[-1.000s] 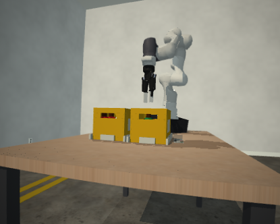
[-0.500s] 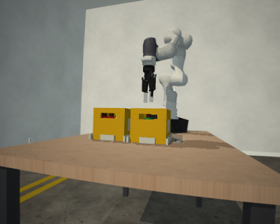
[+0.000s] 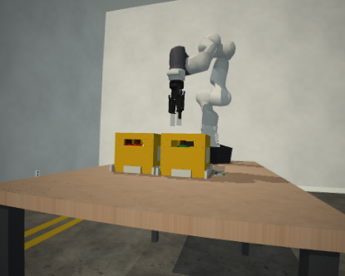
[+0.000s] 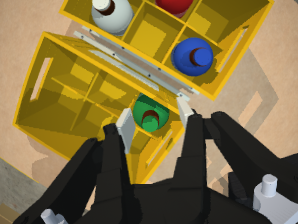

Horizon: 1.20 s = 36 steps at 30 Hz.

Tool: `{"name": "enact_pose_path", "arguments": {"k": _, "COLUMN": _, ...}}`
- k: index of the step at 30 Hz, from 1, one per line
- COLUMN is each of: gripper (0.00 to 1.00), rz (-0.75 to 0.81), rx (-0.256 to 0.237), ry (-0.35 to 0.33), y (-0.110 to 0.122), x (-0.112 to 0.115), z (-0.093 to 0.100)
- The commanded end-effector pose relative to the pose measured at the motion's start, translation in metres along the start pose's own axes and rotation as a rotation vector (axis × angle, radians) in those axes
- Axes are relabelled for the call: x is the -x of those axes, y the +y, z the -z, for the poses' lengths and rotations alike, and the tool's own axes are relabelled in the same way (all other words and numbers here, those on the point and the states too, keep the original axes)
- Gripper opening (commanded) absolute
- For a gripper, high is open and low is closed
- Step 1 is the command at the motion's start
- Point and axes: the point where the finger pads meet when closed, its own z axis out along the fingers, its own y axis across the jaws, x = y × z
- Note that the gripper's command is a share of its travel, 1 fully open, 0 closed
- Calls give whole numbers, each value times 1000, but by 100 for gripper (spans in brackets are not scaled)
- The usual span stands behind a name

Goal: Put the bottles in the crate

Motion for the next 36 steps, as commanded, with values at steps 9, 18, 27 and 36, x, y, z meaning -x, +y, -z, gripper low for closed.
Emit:
{"name": "enact_pose_path", "arguments": {"k": 9, "gripper": 38, "rz": 30, "rx": 2, "ry": -2, "y": 21, "x": -43, "z": 0}}
{"name": "enact_pose_path", "arguments": {"k": 18, "gripper": 38, "rz": 30, "rx": 2, "ry": -2, "y": 40, "x": -84, "z": 0}}
{"name": "enact_pose_path", "arguments": {"k": 27, "gripper": 38, "rz": 30, "rx": 2, "ry": -2, "y": 54, "x": -116, "z": 0}}
{"name": "enact_pose_path", "arguments": {"k": 36, "gripper": 38, "rz": 30, "rx": 2, "ry": -2, "y": 73, "x": -157, "z": 0}}
